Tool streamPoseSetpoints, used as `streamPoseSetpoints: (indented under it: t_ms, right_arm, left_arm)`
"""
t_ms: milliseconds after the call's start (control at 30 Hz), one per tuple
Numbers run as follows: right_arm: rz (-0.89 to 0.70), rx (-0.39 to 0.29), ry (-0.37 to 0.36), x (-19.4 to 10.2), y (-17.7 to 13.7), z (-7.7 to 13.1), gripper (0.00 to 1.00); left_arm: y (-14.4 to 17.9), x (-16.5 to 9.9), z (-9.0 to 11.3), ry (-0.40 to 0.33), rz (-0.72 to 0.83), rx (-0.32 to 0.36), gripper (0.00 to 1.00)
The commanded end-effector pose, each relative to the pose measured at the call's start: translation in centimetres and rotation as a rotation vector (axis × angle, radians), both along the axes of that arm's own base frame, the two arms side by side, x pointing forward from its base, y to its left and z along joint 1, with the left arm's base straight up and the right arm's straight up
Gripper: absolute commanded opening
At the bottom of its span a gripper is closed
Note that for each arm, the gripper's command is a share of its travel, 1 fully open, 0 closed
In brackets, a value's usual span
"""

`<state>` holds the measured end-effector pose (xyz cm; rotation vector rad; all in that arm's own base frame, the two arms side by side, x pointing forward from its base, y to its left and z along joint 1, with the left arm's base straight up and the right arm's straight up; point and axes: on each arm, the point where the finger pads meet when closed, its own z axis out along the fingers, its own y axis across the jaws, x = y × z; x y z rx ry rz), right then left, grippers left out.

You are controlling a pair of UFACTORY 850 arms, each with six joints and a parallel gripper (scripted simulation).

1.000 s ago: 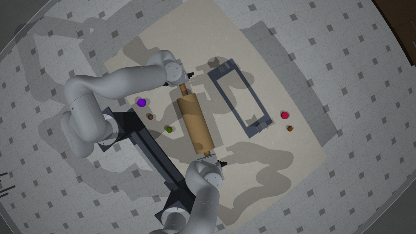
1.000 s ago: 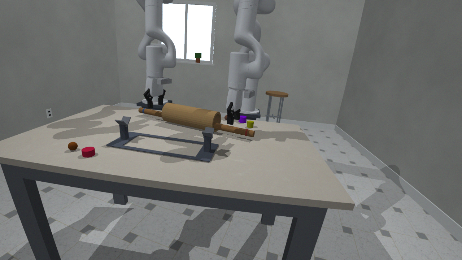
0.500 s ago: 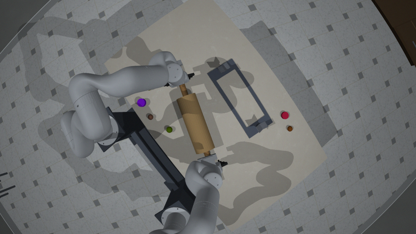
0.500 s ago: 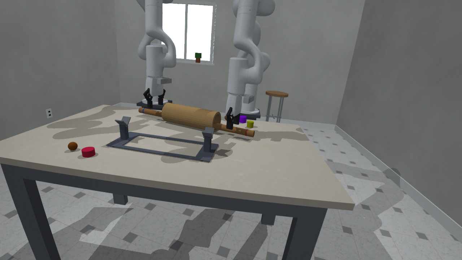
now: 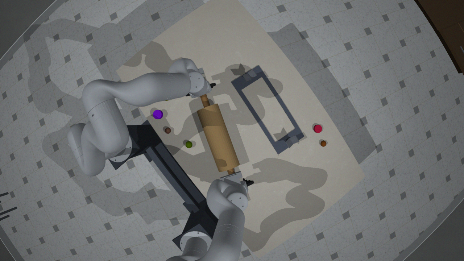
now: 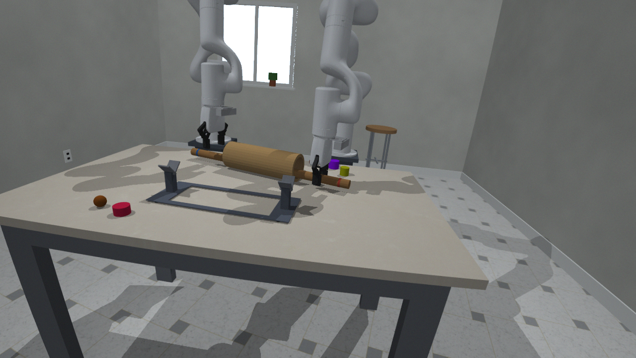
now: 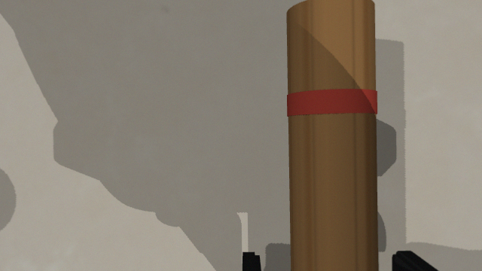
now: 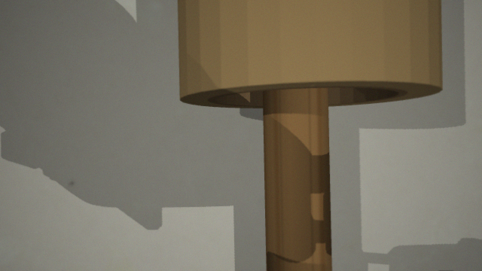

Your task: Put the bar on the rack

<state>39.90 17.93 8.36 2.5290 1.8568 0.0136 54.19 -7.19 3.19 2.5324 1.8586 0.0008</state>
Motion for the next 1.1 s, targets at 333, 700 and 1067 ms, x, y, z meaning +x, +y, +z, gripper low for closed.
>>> streamPoseSetpoints:
  t_ms: [333,700,1067]
  right_arm:
    - [-0.009,0.003,-0.004,0.1,0.1,-0.1,0.95]
    - [-0.009,0.003,-0.003,0.1,0.1,-0.1,0.95]
    - [-0.002,0.002,-0.003,0.0,0.0,-2.4,0.95]
  left_arm:
    - [-0.1,0.4,0.0,-0.014,0.005,-0.002,0.12]
    - [-0.1,0.4,0.0,-0.014,0.008,-0.002,0.12]
    - [-0.1,0.4,0.0,-0.014,0.008,-0.002,0.12]
